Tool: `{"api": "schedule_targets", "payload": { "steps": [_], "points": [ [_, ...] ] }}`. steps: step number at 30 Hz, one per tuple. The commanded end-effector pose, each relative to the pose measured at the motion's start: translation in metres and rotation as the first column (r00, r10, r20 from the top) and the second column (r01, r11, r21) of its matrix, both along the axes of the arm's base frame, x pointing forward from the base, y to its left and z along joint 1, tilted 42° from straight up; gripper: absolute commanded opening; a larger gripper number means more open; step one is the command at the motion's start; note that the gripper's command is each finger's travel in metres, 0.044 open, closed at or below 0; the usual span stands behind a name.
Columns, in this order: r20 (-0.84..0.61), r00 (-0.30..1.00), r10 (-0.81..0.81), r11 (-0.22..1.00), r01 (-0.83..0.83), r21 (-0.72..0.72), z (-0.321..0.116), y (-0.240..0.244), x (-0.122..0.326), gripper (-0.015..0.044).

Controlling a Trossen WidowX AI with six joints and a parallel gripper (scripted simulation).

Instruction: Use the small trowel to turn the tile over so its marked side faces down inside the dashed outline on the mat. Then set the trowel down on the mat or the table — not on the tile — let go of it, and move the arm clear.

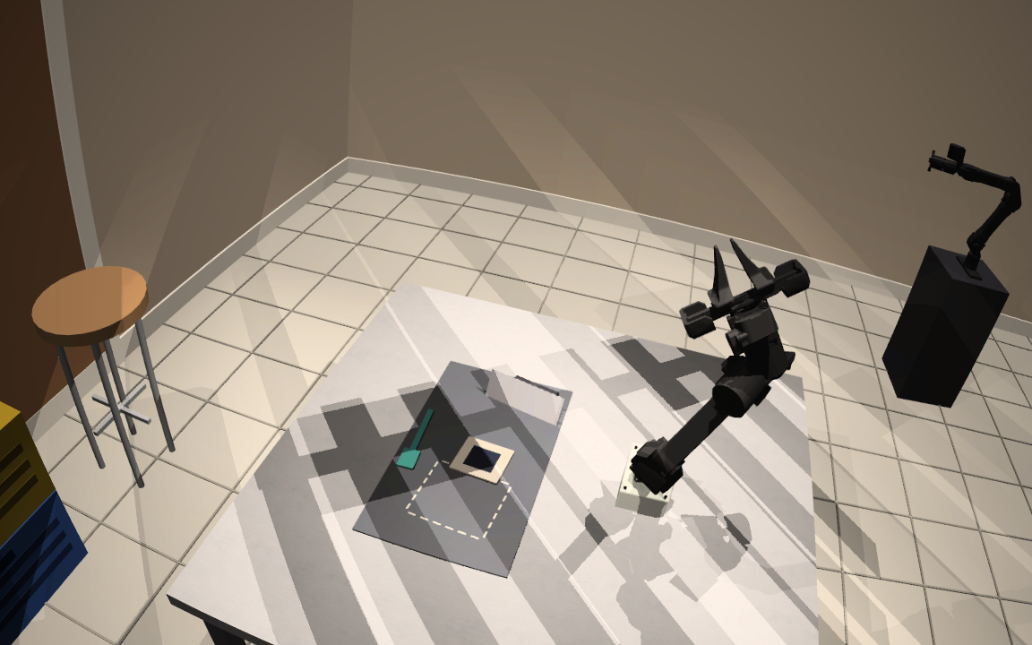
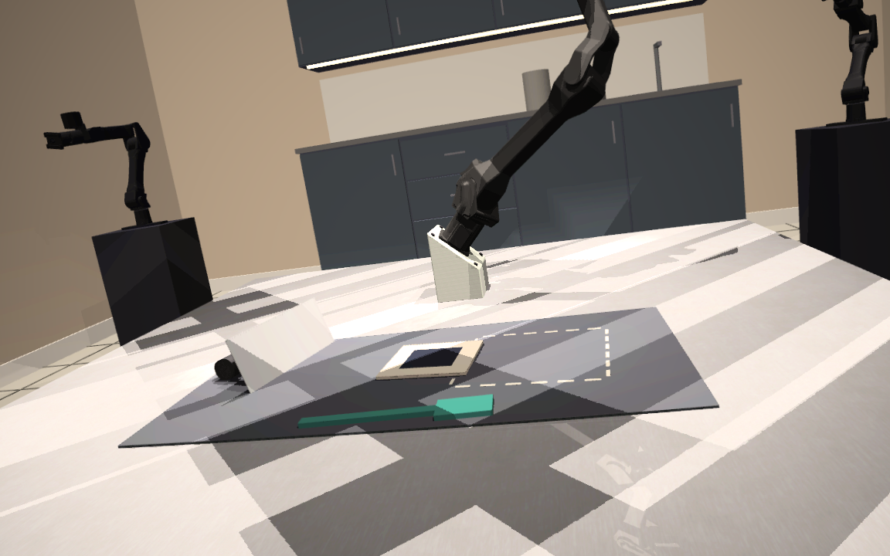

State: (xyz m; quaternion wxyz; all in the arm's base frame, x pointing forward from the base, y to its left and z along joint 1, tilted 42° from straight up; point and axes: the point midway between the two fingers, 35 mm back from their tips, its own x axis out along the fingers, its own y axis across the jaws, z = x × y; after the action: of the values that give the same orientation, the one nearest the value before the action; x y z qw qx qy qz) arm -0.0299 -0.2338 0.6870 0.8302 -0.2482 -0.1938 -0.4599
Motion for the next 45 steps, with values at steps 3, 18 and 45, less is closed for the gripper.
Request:
{"api": "schedule_targets", "payload": {
  "steps": [3,18,45],
  "points": [
    [0.024,1.0,0.009,1.0,-0.009,-0.001,-0.007,-0.018,-0.003,0.01],
    [0.069,0.997,-0.026,0.998,0.022,0.06,-0.041,-0.093,-0.015,0.01],
    [0.095,0.994,0.047,0.946,-0.075,0.315,-0.142,-0.199,0.034,0.01]
  ]
}}
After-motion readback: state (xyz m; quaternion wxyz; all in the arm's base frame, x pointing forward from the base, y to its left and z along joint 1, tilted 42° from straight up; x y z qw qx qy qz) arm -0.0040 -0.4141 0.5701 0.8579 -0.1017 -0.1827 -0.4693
